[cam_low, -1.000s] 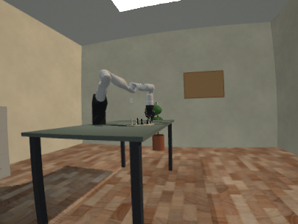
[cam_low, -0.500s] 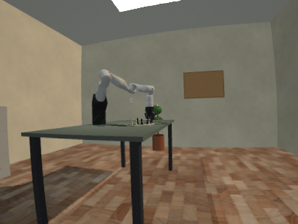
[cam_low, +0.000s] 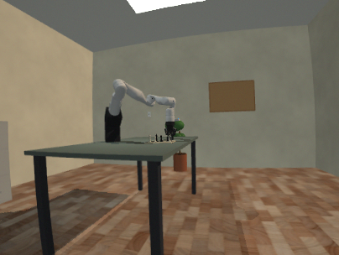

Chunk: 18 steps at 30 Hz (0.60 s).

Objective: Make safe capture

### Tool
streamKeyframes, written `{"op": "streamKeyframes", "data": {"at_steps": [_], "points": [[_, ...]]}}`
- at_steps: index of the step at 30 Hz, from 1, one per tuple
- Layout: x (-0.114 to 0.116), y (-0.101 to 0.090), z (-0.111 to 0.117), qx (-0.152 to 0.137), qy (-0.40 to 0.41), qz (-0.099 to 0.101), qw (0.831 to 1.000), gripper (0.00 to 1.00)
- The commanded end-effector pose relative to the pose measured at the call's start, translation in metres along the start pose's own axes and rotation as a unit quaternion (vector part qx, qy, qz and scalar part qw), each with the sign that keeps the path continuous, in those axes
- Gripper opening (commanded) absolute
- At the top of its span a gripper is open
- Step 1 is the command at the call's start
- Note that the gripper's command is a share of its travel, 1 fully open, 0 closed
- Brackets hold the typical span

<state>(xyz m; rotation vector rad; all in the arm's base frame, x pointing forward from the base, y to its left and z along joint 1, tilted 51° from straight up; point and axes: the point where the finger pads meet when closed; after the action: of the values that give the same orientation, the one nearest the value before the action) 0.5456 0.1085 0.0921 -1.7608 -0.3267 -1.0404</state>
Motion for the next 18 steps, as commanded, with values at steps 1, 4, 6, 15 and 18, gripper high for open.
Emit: {"op": "streamKeyframes", "data": {"at_steps": [1,4,6,15,18], "points": [[0.0003,-0.0008,0.0007,0.001,0.0,0.0,1.0,0.34],[0.0003,-0.0008,0.0007,0.001,0.0,0.0,1.0,0.34],[0.0003,-0.0008,0.0007,0.001,0.0,0.0,1.0,0.34],[0.0003,-0.0008,0.0007,0.001,0.0,0.0,1.0,0.34],[0.0003,-0.0008,0.0007,0.001,0.0,0.0,1.0,0.0]]}}
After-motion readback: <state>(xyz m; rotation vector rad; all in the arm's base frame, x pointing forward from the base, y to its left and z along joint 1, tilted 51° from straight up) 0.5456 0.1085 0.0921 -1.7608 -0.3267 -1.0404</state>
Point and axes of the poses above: the point where the finger pads meet when closed, its own y axis out along the fingers, its own x axis across the jaws, z = x × y, and after that the axes turned 4 degrees about y, right-handed
